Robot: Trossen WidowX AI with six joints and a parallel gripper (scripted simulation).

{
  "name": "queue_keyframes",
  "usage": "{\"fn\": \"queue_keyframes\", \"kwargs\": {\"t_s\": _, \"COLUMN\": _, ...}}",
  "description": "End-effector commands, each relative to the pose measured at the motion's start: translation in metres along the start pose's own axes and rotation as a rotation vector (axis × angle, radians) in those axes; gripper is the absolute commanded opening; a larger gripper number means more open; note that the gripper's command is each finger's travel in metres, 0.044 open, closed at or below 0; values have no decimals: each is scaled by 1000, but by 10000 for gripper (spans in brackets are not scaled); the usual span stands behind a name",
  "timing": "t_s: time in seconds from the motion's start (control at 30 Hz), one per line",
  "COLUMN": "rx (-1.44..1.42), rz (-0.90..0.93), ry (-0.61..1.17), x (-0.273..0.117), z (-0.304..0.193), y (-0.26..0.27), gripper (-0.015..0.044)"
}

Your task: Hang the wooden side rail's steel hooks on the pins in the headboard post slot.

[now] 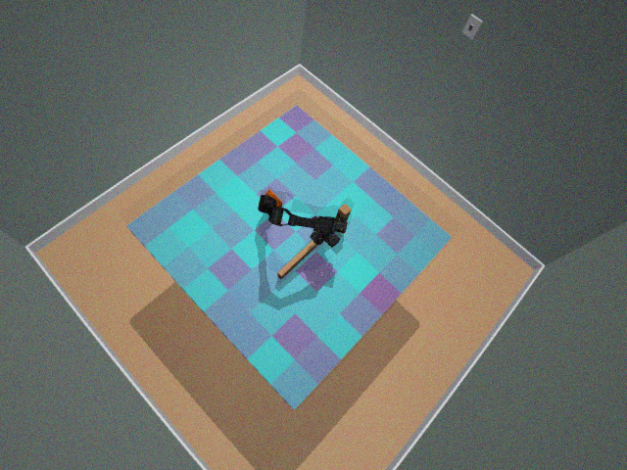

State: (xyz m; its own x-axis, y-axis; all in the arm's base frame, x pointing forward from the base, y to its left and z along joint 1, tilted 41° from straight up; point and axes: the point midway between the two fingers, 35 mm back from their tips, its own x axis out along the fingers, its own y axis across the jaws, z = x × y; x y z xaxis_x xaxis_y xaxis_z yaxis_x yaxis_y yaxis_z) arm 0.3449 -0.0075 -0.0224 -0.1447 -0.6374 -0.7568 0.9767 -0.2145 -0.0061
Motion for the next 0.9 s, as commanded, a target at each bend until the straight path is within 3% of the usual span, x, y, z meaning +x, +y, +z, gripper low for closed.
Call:
{"fn": "queue_keyframes", "kwargs": {"t_s": 0.0, "rx": 1, "rz": 12, "ry": 7, "x": -5, "z": -4, "y": 1, "gripper": 0}}
{"fn": "queue_keyframes", "kwargs": {"t_s": 0.87, "rx": 1, "rz": 12, "ry": 7, "x": -6, "z": -6, "y": 2, "gripper": 0}}
